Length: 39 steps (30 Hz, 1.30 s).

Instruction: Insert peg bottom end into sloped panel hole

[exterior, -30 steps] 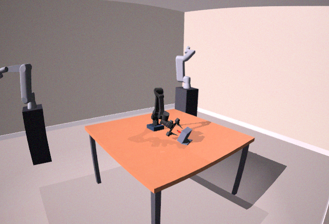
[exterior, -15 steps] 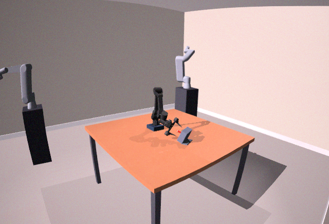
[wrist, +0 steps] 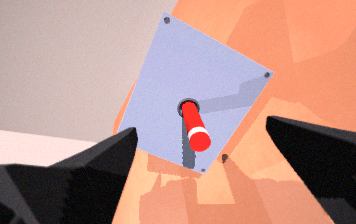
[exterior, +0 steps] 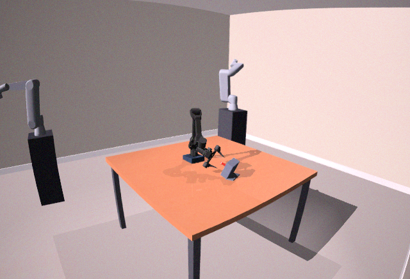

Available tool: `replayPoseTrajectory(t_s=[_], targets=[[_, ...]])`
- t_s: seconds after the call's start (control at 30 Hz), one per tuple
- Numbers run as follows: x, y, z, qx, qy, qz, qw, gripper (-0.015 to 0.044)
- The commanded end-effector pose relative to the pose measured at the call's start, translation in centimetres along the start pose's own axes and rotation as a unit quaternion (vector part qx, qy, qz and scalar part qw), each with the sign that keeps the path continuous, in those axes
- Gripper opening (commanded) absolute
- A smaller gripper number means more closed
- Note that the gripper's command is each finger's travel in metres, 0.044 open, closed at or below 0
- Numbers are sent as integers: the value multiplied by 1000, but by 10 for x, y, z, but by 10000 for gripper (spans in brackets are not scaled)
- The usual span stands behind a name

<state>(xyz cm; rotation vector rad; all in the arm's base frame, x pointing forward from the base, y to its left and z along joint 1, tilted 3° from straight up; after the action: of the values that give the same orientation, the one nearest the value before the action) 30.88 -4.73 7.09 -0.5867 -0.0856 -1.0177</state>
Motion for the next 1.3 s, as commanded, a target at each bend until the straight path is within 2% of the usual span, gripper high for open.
replayPoseTrajectory(t_s=[0.0, 1.27], targets=[[2, -7, 2, 3, -5, -2, 1000, 440], [3, -54, -5, 3, -1, -3, 1000, 440]])
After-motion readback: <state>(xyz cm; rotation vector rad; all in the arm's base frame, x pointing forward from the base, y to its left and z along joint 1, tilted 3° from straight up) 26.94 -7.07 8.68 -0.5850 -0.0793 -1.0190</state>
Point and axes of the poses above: the point midway between the two fingers, 35 mm back from their tips, its own y axis out along the fingers, its own z axis across the jaws, x = y × z, the point moved 4 cm from there along -y, back along the fingers, and after that the axes turned 8 degrees about y, right-handed, at the moved point
